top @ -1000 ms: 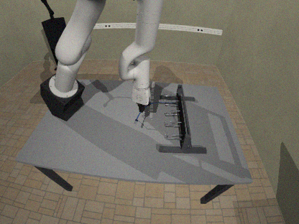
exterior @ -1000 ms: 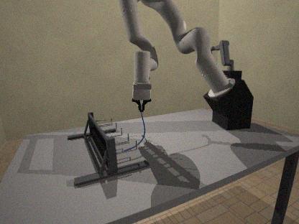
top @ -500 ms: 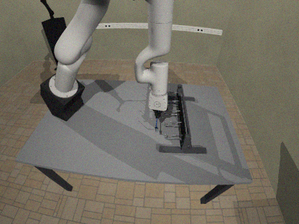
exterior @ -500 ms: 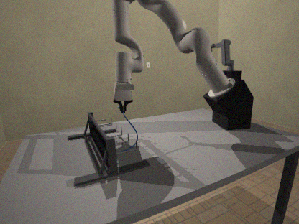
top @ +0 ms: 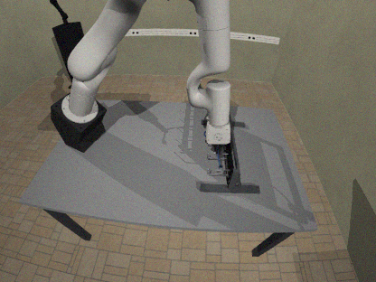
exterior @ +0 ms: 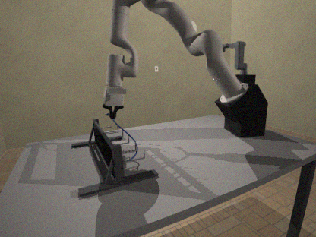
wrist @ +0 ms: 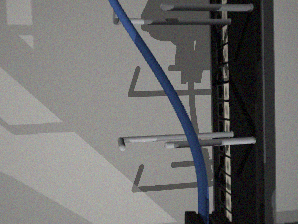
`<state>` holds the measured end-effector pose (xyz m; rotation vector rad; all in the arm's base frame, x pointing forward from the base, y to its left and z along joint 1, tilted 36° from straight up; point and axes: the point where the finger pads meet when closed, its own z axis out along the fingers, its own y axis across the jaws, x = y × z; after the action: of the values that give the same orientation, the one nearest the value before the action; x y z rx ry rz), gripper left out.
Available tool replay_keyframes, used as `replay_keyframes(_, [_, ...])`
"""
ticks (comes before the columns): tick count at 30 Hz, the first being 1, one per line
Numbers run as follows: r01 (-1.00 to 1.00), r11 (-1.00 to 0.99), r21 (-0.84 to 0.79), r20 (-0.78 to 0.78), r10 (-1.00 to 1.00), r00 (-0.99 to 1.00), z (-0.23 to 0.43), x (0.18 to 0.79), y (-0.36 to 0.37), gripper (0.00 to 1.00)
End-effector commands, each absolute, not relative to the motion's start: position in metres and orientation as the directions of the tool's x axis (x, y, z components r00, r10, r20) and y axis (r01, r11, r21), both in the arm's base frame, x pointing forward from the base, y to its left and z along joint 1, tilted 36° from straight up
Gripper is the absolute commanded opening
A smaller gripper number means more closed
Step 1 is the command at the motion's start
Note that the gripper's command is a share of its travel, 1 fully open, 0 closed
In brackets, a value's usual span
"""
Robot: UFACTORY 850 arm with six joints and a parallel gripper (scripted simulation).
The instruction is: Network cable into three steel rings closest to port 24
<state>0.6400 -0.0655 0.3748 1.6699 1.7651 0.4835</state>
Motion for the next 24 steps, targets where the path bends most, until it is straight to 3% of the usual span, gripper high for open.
replay_keyframes(1, [0.817,0.133,0.561,-0.186,0.982,-0.032,0.3873,0.6534,-0.0682,0.0])
replay_keyframes(24, [0.812,0.143,0.565,-0.188,0.981,-0.042,0.3914,0.6574,-0.0693,0.0])
